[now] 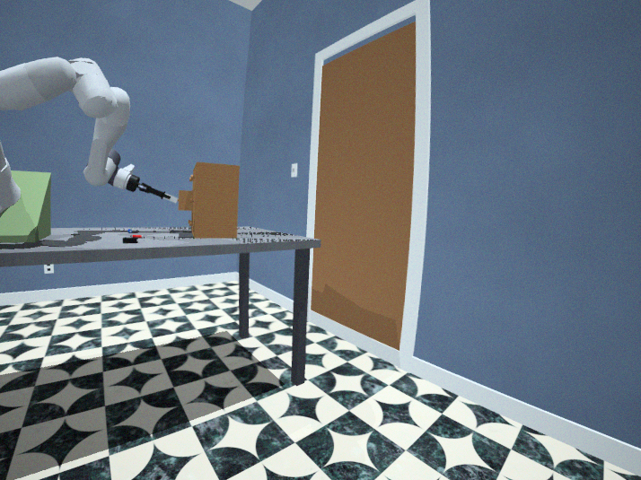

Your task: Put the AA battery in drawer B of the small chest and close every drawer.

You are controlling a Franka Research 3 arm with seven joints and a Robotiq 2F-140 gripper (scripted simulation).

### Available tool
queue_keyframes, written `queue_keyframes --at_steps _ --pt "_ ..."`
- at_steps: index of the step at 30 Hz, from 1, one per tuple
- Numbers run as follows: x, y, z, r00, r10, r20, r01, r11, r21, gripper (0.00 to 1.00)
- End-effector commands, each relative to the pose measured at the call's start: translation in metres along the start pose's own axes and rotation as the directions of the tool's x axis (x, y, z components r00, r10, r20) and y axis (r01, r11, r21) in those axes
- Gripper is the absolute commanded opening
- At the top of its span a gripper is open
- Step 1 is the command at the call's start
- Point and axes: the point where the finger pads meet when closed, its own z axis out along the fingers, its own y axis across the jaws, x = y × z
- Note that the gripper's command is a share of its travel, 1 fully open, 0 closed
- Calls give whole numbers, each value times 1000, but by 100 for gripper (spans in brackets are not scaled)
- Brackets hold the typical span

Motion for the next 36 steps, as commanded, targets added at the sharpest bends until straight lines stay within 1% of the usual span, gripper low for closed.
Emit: queue_keyframes --at_steps 1,9,12,15,20,27,30,32,36 --pt "-2 0 -2 1000 5 3 -5 1000 -1 8" --pt "-2 0 -2 1000 5 3 -5 1000 -1 8" --pt "-2 0 -2 1000 5 3 -5 1000 -1 13" --pt "-2 0 -2 1000 5 3 -5 1000 -1 13" --pt "-2 0 -2 1000 5 3 -5 1000 -1 20" --pt "-2 0 -3 1000 5 3 -5 1000 -1 20" --pt "-4 0 -8 1000 5 3 -5 1000 -1 20" --pt "-4 0 -8 1000 5 3 -5 1000 -1 20" --pt "-10 0 -25 1000 5 3 -5 1000 -1 20"
